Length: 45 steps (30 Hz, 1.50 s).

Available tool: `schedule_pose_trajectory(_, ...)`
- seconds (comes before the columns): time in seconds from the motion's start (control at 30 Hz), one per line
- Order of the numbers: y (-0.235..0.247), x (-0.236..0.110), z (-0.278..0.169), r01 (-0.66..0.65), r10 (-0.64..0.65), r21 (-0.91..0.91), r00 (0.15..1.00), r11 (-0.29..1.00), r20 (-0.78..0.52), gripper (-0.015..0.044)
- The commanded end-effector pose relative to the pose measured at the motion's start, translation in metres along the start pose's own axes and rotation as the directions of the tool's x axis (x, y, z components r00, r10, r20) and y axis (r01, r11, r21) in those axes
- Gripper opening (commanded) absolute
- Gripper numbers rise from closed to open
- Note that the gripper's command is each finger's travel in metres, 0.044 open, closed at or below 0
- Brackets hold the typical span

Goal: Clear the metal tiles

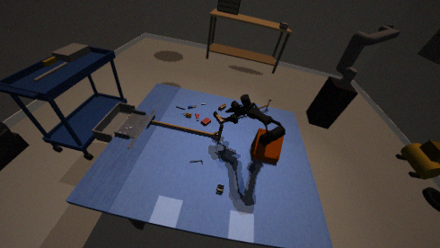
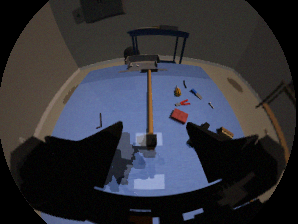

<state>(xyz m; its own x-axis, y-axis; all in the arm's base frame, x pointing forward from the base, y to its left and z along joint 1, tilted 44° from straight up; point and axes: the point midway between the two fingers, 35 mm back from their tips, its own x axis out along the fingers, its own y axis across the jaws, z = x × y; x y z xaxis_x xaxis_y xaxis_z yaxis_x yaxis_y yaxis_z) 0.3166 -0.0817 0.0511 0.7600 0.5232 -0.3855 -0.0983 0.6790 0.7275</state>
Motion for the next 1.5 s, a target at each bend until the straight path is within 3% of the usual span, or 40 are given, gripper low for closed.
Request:
schedule_pose_trajectory(0.0, 0.001, -0.016, 0.019, -0.010, 0.010, -0.001, 0.998, 1.000, 0.067, 0.0440)
schedule_pose_trajectory(0.97, 0.021, -0.140, 0.095, -0.017, 0.046, -0.075, 0.917, 0.997, 0.395, 0.0440)
schedule_pose_trajectory(1.47, 0.019, -0.143, 0.099, -0.014, 0.044, -0.075, 0.911, 0.997, 0.410, 0.0440)
